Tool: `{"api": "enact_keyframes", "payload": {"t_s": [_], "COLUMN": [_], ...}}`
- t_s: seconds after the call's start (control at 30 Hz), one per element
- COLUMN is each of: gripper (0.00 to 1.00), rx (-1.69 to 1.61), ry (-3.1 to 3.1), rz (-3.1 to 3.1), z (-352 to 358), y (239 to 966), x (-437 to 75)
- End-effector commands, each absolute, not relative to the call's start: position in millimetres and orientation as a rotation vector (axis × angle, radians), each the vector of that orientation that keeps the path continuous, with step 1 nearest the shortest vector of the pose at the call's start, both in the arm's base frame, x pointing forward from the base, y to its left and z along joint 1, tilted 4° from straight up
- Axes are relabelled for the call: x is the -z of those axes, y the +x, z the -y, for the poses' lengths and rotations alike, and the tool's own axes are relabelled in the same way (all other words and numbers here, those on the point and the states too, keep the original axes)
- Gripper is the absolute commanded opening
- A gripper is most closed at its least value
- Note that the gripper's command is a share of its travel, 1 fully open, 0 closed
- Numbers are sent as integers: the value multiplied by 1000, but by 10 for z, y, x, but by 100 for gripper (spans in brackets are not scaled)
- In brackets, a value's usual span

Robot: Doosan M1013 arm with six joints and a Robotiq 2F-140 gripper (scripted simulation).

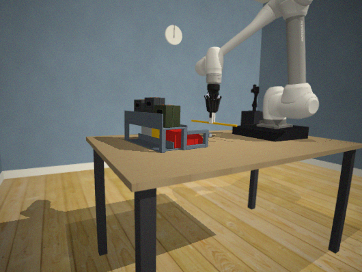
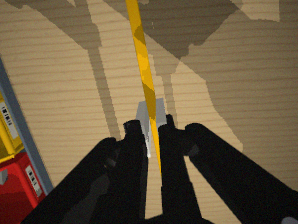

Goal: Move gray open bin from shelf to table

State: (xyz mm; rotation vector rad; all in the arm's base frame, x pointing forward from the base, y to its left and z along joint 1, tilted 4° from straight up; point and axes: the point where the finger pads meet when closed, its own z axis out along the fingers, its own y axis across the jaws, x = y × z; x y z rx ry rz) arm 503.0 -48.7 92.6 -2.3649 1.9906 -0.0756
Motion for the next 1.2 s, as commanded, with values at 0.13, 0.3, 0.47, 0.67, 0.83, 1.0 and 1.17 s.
{"api": "enact_keyframes", "payload": {"t_s": [0.13, 0.3, 0.47, 0.67, 0.83, 1.0, 1.17], "gripper": [0, 0, 0, 0, 0, 0, 0], "rx": [76, 76, 76, 76, 76, 76, 76], "ry": [-2365, -2365, -2365, -2365, -2365, -2365, -2365], "rz": [-1990, -1991, -1990, -1990, -1990, -1990, -1990], "z": [486, 486, 485, 485, 485, 483, 483], "y": [5031, 5035, 5049, 5049, 5049, 5067, 5067], "x": [-926, -887, -727, -727, -727, -529, -529]}}
